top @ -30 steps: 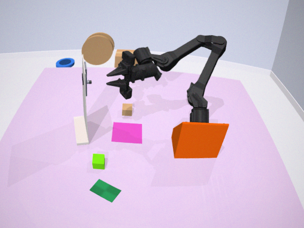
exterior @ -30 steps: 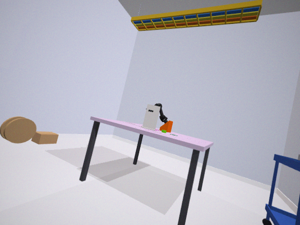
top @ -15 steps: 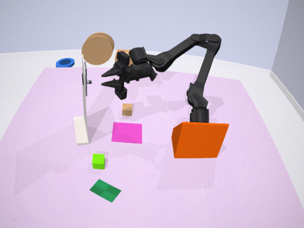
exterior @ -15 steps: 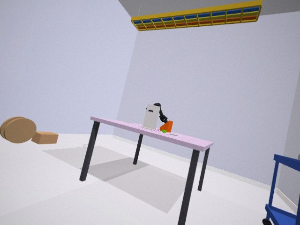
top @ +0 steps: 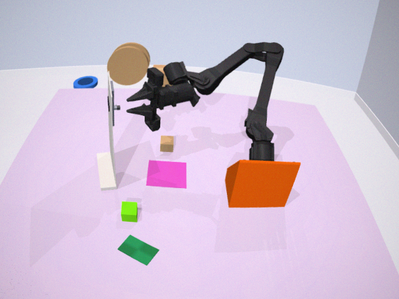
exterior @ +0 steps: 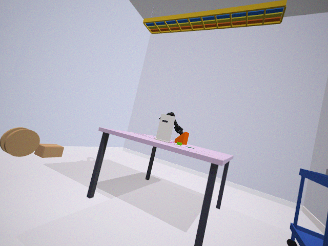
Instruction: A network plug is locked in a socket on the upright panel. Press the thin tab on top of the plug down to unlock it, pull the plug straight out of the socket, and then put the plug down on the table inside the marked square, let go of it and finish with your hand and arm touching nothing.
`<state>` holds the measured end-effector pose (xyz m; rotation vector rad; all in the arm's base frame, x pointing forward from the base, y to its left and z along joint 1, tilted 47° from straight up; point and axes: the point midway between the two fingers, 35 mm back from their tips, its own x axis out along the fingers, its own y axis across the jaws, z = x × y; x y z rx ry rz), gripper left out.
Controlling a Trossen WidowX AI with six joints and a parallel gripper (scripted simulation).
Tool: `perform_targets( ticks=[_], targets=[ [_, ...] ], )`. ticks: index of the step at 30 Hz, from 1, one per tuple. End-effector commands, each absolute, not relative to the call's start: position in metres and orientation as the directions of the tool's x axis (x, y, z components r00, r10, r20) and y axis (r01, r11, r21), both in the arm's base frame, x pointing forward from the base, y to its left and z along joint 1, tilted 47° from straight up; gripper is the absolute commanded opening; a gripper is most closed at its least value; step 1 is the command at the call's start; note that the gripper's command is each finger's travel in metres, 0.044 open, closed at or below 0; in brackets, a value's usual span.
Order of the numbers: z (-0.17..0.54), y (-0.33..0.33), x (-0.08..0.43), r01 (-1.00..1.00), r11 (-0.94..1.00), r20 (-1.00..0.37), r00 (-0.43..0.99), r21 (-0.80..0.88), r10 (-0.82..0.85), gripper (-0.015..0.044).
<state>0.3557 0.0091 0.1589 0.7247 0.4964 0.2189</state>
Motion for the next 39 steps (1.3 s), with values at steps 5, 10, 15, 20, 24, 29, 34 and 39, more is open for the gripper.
perform_targets(
  ticks=[5, 10, 15, 20, 24, 29, 34, 39],
  targets=[
    [0.157, 0.011, 0.367, -0.020, 0.731, -0.356, 0.864, 0.682, 0.356, 0.0156],
    [0.156, 0.013, 0.373, -0.021, 0.731, -0.355, 0.864, 0.682, 0.356, 0.0156],
    [0.154, 0.014, 0.379, -0.021, 0.731, -0.355, 0.865, 0.682, 0.356, 0.0156],
    [0.152, 0.016, 0.385, -0.021, 0.731, -0.354, 0.865, 0.682, 0.356, 0.0156],
    [0.152, 0.016, 0.387, -0.021, 0.731, -0.354, 0.865, 0.682, 0.356, 0.0149],
    [0.152, 0.016, 0.387, -0.021, 0.731, -0.354, 0.865, 0.682, 0.356, 0.0116],
    [0.152, 0.016, 0.387, -0.021, 0.731, -0.354, 0.865, 0.682, 0.356, 0.0083],
    [0.152, 0.016, 0.387, -0.021, 0.731, -0.354, 0.865, 0.682, 0.356, 0.0049]
  ],
)
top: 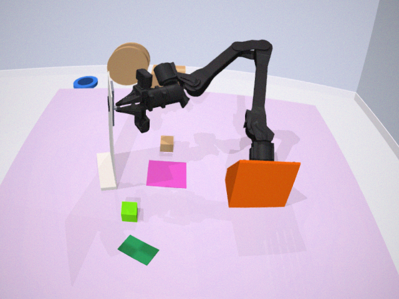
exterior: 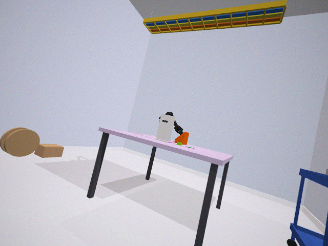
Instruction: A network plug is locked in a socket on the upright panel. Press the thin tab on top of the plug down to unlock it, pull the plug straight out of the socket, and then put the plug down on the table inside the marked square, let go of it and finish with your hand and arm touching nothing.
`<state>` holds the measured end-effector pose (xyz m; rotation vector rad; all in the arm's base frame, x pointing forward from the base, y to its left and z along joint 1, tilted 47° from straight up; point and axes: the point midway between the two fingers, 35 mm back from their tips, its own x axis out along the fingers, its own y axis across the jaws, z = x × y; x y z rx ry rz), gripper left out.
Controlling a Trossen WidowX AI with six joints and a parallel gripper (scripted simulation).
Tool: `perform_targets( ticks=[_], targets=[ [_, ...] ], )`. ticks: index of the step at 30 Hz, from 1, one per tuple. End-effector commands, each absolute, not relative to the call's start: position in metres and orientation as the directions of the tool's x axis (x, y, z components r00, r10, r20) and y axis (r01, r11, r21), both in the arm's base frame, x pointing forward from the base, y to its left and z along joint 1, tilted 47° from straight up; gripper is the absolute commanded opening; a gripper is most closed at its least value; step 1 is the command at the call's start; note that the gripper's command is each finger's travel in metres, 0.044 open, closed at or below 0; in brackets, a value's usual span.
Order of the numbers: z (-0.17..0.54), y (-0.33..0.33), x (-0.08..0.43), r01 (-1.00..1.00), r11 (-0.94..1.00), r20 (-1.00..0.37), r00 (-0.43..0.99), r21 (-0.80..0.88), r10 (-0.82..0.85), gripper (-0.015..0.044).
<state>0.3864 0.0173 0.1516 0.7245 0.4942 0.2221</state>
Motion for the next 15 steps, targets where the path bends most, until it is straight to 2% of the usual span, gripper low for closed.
perform_targets(
  ticks=[1, 7, 15],
  targets=[
    [0.1516, 0.0164, 0.3869, -0.021, 0.731, -0.354, 0.865, 0.682, 0.356, 0.0043],
    [0.1516, 0.0164, 0.3869, -0.021, 0.731, -0.354, 0.865, 0.682, 0.356, 0.0003],
    [0.1519, 0.0162, 0.3852, -0.021, 0.731, -0.354, 0.865, 0.682, 0.356, 0.0000]
  ],
)
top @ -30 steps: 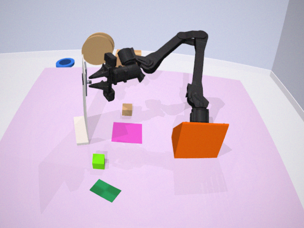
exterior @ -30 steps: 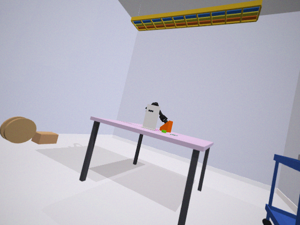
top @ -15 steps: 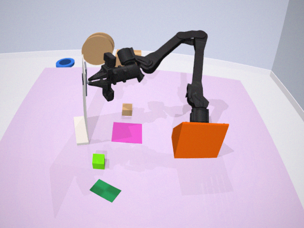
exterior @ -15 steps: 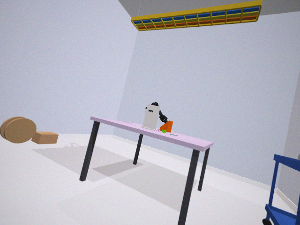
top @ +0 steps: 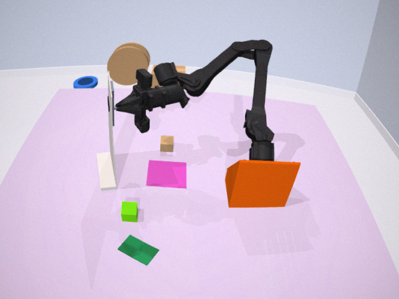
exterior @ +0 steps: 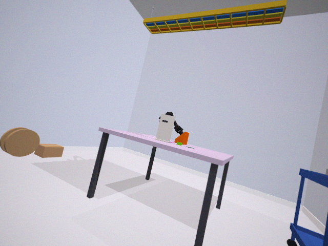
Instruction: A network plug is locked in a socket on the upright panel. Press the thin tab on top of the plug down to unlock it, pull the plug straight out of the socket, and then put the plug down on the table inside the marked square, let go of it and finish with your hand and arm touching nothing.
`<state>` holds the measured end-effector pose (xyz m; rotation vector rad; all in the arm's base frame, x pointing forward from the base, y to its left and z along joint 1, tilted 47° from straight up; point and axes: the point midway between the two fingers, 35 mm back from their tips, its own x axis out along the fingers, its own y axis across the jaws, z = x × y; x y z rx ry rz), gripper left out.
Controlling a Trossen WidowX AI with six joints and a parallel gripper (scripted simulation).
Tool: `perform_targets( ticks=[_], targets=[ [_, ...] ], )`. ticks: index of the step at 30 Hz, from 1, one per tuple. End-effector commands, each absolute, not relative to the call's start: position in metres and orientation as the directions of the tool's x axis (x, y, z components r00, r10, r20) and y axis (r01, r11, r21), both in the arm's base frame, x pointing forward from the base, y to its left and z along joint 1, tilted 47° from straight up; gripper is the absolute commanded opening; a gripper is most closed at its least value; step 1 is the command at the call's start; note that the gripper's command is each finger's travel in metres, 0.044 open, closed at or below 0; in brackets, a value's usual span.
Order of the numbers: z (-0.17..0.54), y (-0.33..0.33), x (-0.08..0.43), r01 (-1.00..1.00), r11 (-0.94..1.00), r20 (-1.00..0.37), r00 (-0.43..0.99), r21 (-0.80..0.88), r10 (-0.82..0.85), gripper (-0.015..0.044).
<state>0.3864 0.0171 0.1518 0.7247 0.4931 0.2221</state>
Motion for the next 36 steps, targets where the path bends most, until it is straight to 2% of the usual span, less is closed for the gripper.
perform_targets(
  ticks=[1, 36],
  targets=[
    [0.152, 0.016, 0.385, -0.021, 0.731, -0.354, 0.865, 0.682, 0.356, 0.0000],
    [0.156, 0.012, 0.367, -0.021, 0.731, -0.355, 0.864, 0.682, 0.356, 0.0000]
  ],
)
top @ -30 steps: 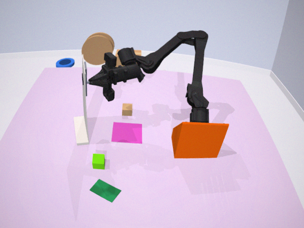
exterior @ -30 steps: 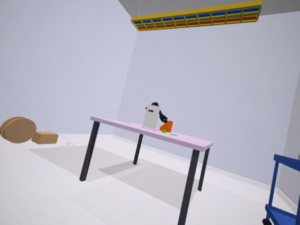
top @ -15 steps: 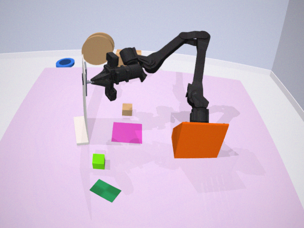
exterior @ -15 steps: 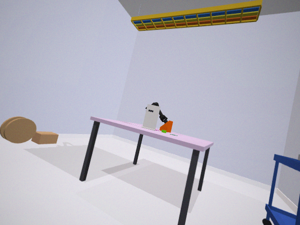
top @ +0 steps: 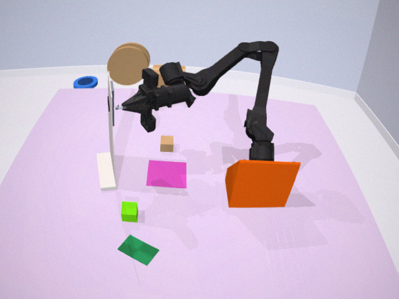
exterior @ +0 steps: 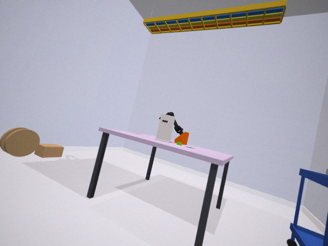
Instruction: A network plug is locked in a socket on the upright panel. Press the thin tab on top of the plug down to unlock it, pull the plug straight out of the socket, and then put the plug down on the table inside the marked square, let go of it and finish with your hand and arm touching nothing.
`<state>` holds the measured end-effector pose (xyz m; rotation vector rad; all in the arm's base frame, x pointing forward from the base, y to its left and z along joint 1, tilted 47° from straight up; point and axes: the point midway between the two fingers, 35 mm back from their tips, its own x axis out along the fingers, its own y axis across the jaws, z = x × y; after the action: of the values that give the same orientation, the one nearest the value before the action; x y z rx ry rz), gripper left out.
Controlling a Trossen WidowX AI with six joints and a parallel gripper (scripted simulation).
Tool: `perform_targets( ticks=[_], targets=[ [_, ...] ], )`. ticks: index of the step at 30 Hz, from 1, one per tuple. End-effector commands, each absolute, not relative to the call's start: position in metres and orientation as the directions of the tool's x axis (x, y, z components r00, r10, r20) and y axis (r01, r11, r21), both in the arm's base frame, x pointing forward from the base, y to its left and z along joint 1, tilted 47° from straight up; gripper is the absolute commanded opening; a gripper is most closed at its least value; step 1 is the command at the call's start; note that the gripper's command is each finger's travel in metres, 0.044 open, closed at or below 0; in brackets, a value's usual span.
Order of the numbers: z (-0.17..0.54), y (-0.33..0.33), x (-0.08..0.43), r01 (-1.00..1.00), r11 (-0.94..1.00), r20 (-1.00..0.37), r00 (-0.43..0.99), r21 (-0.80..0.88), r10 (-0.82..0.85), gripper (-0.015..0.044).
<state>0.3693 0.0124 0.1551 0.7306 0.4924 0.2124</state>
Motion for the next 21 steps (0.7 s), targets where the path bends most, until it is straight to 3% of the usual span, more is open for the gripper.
perform_targets(
  ticks=[1, 21],
  targets=[
    [0.1557, 0.0123, 0.3664, -0.021, 0.731, -0.355, 0.864, 0.682, 0.356, 0.0000],
    [0.1580, 0.0098, 0.3567, -0.020, 0.731, -0.356, 0.864, 0.682, 0.356, 0.0000]
  ],
)
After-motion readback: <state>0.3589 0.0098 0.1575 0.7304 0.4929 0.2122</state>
